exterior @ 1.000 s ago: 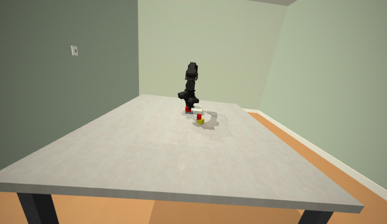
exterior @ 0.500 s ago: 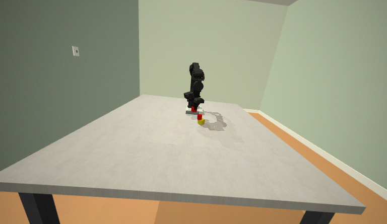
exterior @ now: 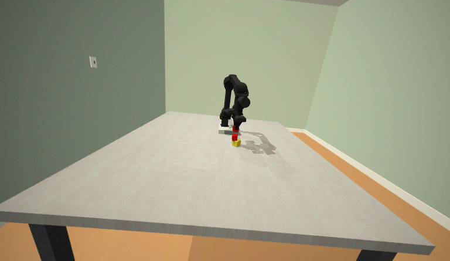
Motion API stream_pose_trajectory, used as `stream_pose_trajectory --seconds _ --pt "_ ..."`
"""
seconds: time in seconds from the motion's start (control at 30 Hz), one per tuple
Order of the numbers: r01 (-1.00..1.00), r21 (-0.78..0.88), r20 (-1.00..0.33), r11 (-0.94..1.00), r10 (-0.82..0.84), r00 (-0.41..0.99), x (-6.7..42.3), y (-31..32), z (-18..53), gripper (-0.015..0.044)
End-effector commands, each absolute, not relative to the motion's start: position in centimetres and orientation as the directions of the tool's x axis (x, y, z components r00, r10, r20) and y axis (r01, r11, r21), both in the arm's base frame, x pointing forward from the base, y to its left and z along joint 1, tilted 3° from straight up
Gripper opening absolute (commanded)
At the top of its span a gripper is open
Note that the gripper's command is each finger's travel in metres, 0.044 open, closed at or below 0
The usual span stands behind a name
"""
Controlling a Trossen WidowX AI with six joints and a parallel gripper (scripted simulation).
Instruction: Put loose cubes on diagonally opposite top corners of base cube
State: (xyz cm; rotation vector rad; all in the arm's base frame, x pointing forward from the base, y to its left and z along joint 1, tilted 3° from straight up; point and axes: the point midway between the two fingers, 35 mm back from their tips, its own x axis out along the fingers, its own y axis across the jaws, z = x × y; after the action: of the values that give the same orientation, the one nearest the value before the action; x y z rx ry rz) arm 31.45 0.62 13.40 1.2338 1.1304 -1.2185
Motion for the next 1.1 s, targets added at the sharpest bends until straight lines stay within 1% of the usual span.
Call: stream_pose_trajectory --seconds 0.0,0.33,0.5,0.83,1.07 --pt "0.995 0.045 -0.998 -0.089 -0.039 0.042 31.1 2.1 13.1 0.0105" --pt "0.981 0.047 -0.998 -0.186 -0.037 0.041 30.6 5.1 12.8 0.0105" --pt "0.981 0.047 -0.999 -0.189 -0.036 0.041 30.6 5.1 12.6 0.0105" --pt "0.976 0.044 -0.999 -0.212 -0.022 0.040 30.5 4.9 9.8 0.0105" --pt "0.976 0.044 -0.999 -0.212 -0.022 0.040 30.5 4.9 9.8 0.0105"
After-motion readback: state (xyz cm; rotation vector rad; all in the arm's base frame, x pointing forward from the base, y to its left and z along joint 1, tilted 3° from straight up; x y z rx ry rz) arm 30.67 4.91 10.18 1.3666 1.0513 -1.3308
